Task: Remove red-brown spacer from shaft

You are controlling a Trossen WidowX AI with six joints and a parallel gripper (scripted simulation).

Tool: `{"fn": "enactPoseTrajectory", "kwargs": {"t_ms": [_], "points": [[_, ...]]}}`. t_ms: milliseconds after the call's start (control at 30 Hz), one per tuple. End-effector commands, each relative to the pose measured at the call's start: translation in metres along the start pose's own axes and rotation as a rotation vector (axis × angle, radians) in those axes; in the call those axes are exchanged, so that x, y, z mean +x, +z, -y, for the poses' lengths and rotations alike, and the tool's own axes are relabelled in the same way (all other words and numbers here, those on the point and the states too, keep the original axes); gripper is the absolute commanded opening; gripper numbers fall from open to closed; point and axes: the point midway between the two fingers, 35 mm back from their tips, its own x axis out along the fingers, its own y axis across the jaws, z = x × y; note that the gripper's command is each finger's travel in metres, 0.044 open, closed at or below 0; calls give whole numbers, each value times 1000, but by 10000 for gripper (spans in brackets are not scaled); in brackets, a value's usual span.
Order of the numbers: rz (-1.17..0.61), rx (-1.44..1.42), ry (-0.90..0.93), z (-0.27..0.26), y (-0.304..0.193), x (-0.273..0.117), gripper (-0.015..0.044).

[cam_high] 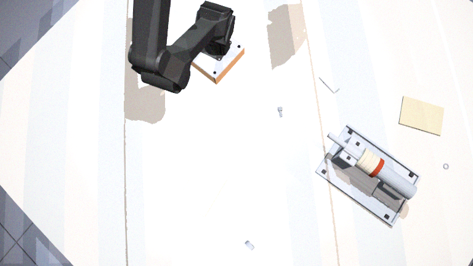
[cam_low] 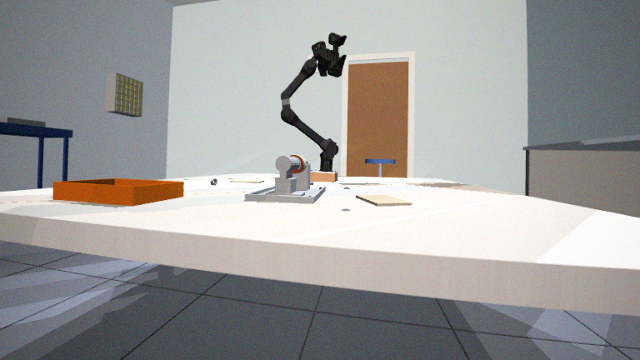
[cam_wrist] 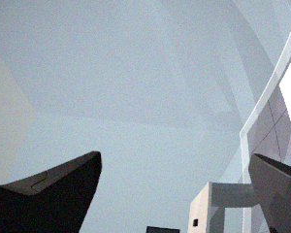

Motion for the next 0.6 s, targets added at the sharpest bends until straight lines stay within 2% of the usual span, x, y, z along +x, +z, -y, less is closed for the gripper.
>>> {"fn": "enactPoseTrajectory", "kwargs": {"t_ms": [0,133,300,567], "points": [[2,-10,0,0,-2,0,426],[48,-210,-12,10,-33,13,440],[104,-498,-79,39,-65,49,440],[130,-790,-243,102,-67,114,440]]}}
